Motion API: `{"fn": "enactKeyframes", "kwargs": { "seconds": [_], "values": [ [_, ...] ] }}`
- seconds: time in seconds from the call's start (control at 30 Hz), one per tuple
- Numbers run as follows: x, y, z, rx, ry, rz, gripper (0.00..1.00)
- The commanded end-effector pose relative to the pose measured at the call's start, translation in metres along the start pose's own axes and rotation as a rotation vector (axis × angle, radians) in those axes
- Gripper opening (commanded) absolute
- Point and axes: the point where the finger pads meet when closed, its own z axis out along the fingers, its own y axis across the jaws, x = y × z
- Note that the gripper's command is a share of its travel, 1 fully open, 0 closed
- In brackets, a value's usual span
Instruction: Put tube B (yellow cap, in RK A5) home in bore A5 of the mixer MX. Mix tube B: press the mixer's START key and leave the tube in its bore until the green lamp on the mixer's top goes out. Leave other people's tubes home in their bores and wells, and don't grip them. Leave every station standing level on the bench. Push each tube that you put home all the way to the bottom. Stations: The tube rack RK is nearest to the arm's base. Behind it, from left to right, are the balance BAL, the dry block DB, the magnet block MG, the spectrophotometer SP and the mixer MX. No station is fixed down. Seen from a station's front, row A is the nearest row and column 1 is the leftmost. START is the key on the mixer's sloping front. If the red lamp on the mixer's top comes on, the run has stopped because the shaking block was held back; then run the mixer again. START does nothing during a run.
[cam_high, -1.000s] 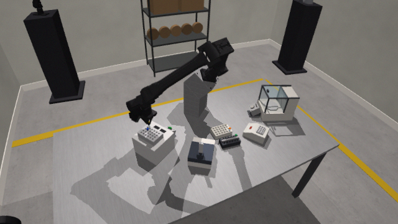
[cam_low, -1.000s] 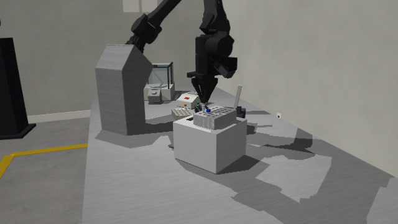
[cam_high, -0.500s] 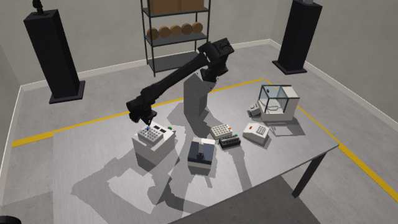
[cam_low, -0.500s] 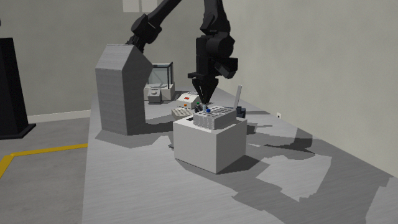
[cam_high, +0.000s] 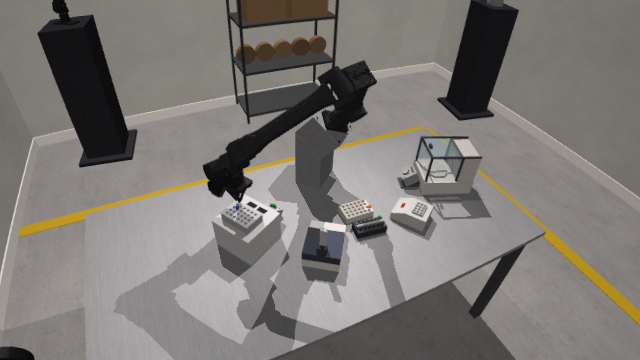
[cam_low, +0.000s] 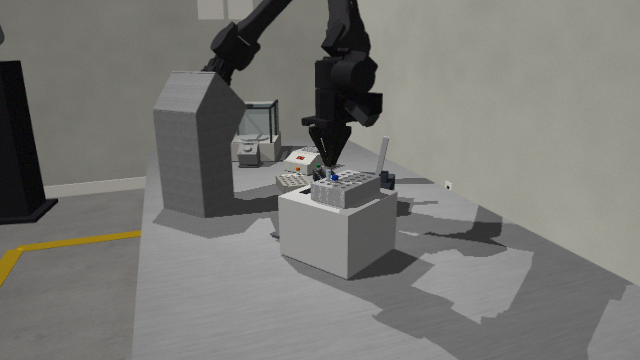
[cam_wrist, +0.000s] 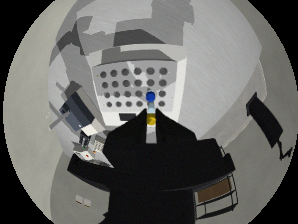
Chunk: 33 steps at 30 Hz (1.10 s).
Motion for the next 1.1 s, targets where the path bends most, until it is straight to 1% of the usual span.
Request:
{"fn": "enactKeyframes", "kwargs": {
  "seconds": [0.0,0.43,0.7,1.07],
  "values": [
    [-0.0017,0.0061,0.0056,0.001,-0.002,-0.003,0.09],
    [-0.0048,0.0108,-0.0008,0.004,-0.014,-0.013,0.09],
    [-0.0025,0.0109,0.0002,0.003,-0.008,-0.008,0.09],
    [-0.0027,0.0131,-0.002,0.004,-0.012,-0.011,0.09]
  ]
}}
